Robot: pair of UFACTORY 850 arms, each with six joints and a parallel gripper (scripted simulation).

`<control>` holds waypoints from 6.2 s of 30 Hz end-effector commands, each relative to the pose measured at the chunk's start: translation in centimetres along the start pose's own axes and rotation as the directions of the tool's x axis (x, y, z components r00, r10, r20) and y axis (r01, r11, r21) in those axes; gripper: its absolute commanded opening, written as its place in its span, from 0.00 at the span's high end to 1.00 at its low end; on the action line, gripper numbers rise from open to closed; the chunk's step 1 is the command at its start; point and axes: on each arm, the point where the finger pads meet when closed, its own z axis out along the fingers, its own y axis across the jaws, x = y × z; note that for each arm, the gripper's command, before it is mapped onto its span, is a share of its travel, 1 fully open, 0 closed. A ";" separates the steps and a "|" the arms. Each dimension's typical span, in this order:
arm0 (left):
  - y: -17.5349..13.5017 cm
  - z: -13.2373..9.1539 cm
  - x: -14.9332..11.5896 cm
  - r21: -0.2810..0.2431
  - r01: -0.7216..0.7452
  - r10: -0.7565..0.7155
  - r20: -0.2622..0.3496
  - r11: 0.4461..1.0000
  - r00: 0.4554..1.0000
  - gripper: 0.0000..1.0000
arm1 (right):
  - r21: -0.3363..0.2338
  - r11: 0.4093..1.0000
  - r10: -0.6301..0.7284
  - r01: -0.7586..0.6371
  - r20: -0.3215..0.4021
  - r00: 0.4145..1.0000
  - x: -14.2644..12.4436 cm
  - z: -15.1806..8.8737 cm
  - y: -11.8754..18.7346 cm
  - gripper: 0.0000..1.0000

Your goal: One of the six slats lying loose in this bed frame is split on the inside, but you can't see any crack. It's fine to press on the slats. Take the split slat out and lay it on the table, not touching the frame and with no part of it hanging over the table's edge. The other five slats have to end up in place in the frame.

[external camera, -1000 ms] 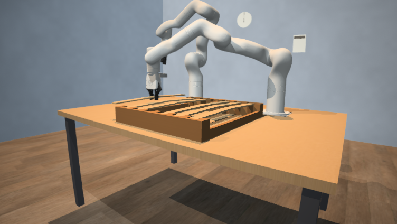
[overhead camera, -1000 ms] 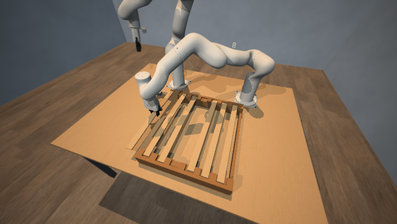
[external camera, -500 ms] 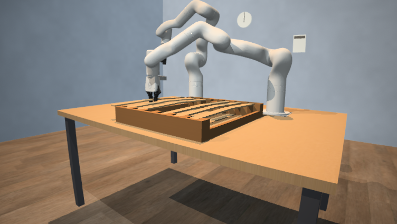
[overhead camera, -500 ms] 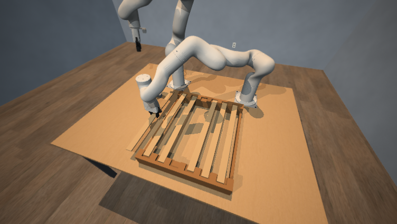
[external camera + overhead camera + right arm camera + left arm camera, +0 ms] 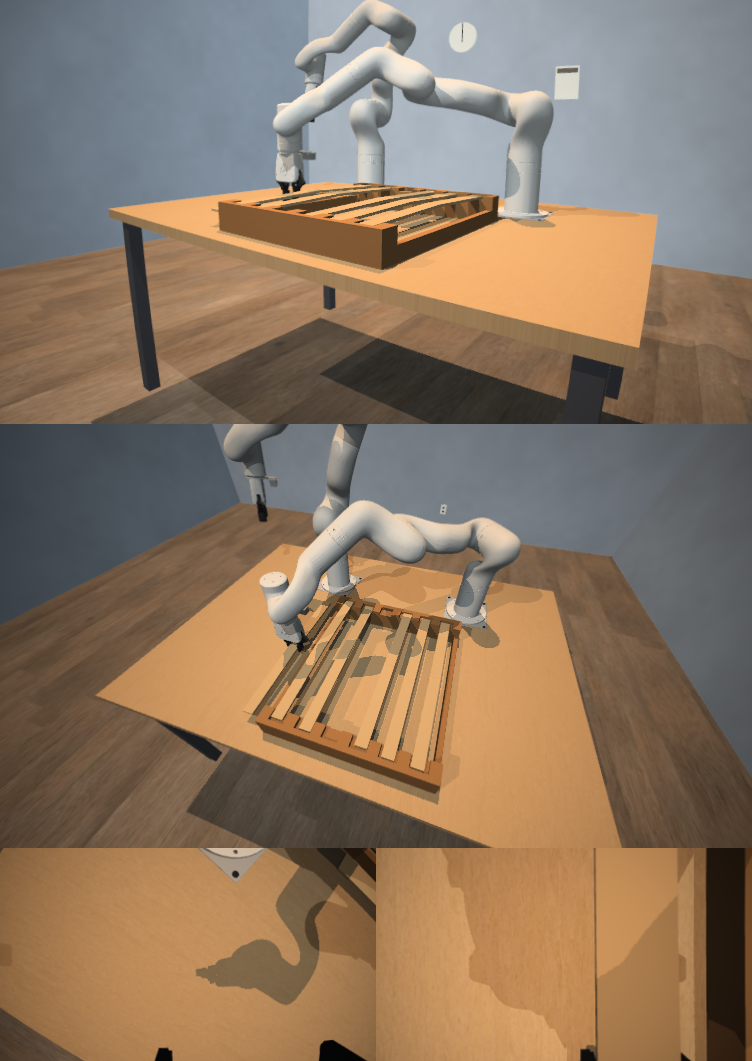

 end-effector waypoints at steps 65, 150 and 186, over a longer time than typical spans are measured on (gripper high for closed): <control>-0.1 3.2 0.0 -0.001 -0.002 0.002 -0.002 1.000 1.000 1.00 | 0.001 1.000 0.000 0.000 0.002 1.000 -0.1 -0.1 0.0 0.00; 7.2 -13.5 5.9 -0.002 0.000 0.000 -0.002 1.000 1.000 0.00 | 0.001 1.000 0.000 0.000 0.002 1.000 -0.1 -0.1 0.0 0.00; 21.8 -20.0 17.8 -0.020 0.000 0.000 -0.016 1.000 1.000 0.00 | 0.001 1.000 0.000 0.000 0.002 1.000 -0.1 -0.1 0.0 0.00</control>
